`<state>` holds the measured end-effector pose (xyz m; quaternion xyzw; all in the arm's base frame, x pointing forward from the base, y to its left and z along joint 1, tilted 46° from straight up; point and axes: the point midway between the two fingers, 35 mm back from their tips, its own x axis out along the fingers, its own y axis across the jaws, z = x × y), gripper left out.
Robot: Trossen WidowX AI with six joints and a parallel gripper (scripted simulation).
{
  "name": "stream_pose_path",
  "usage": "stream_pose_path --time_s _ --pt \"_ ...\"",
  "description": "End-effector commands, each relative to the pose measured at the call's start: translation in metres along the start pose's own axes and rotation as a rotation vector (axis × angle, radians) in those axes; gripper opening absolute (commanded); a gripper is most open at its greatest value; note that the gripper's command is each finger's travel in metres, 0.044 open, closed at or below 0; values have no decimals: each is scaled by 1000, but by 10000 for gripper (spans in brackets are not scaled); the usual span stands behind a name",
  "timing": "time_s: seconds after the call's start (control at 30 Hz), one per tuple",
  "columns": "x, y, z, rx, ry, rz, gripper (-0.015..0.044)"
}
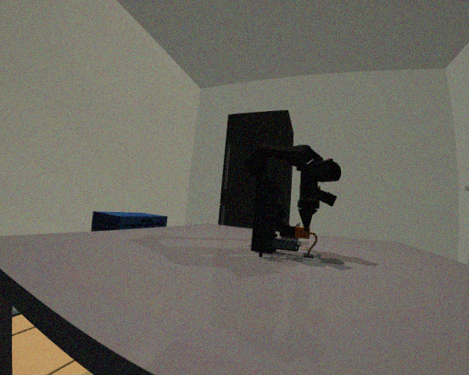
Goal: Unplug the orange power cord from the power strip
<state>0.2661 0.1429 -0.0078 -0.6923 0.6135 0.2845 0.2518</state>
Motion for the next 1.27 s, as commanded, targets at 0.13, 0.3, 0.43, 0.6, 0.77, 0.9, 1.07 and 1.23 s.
stream_pose_path --time_s 0.13,0.3,0.43,0.6,0.77,0.9,1.07,1.23 --pt "2 -1 -3 -2 2 -3 315" --pt "-3 -2 17 -2 0 -4 440" --pt "-11 -1 55 -1 -2 -4 440" --pt "-11 -1 57 -1 -2 -4 440" --pt "-11 -1 57 -1 -2 -4 440" --pt "-11 -1 57 -1 -2 -4 440" --pt "-11 -1 57 -1 -2 -4 440" --pt "-11 -1 57 -1 -2 -4 440"
